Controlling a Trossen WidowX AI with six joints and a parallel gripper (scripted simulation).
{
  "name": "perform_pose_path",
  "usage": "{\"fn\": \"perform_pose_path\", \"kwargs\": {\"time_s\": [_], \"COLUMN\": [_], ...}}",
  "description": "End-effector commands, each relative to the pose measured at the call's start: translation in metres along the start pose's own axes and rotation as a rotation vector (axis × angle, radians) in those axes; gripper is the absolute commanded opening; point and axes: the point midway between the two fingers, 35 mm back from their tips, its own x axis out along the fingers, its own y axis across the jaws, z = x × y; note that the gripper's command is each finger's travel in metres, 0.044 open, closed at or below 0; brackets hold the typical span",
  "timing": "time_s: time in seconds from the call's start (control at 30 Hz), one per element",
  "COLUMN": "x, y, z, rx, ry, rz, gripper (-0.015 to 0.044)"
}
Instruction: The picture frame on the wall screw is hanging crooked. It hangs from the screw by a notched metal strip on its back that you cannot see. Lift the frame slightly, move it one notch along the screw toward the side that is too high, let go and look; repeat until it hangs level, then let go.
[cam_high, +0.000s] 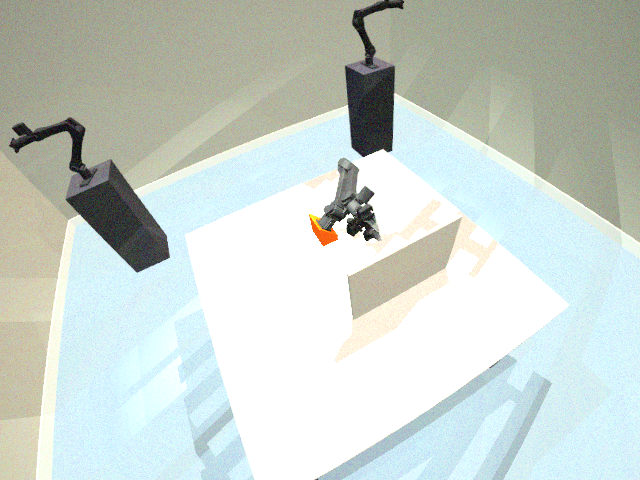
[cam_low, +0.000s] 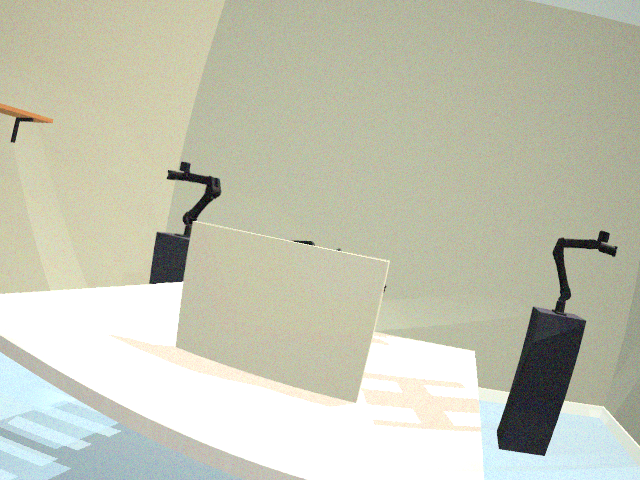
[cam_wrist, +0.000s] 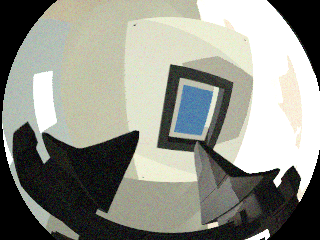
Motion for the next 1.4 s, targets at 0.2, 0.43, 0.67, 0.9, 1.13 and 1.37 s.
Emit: {"fn": "perform_pose_path", "kwargs": {"time_s": [0.2,0.43,0.67,0.9,1.13,1.37], "x": [0.014,0.058,0.081,0.081,0.082,0.091], "y": [0.004,0.006,0.002,0.002,0.002,0.002], "z": [-0.005,-0.006,-0.002,-0.002,-0.002,-0.003], "rx": [-0.004,-0.004,-0.004,-0.004,-0.004,-0.004], "ry": [0.002,0.005,0.006,0.006,0.006,0.006], "rz": [0.006,0.008,0.008,0.008,0.008,0.009], "gripper": [0.0260,0.0260,0.0260,0.0260,0.0260,0.0260]}}
